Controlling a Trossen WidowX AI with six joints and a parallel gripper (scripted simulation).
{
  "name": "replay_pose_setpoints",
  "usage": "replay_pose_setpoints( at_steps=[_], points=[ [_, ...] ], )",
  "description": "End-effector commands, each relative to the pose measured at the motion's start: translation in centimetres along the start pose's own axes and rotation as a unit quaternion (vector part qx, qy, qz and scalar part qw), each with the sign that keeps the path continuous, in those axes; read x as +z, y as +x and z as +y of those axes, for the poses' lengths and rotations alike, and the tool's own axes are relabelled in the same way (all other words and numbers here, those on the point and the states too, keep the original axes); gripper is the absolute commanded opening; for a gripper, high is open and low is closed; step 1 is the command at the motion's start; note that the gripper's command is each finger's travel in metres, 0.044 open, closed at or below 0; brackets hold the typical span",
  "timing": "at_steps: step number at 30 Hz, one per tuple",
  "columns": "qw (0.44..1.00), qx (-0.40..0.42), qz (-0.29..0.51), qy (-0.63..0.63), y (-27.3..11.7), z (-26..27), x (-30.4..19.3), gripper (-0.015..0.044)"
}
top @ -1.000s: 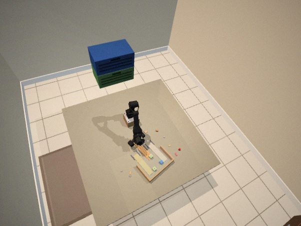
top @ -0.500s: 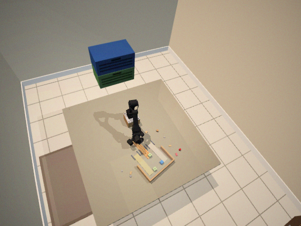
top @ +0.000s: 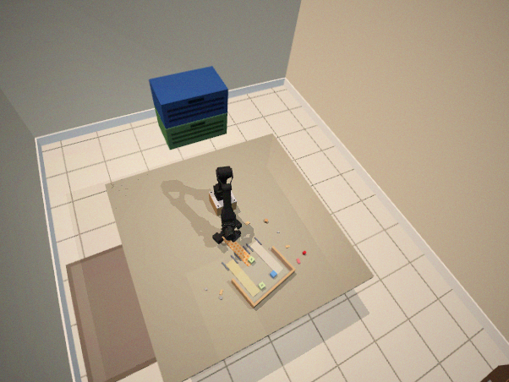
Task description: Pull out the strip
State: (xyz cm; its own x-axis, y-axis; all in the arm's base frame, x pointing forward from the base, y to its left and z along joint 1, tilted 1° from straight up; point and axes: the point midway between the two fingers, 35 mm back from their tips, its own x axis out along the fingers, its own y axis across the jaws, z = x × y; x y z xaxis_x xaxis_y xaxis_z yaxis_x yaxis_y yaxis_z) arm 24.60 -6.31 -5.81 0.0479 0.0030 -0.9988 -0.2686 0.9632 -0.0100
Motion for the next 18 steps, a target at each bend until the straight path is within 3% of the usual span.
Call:
replay_pose_setpoints(
  at_steps=[1,18],
  points=[
    [1.000,0.006,0.016,0.000,0.50,0.45,-1.63,0.0000],
    [1.000,0.006,0.016,0.000,0.48,0.47,-2.35,0.0000]
  ],
)
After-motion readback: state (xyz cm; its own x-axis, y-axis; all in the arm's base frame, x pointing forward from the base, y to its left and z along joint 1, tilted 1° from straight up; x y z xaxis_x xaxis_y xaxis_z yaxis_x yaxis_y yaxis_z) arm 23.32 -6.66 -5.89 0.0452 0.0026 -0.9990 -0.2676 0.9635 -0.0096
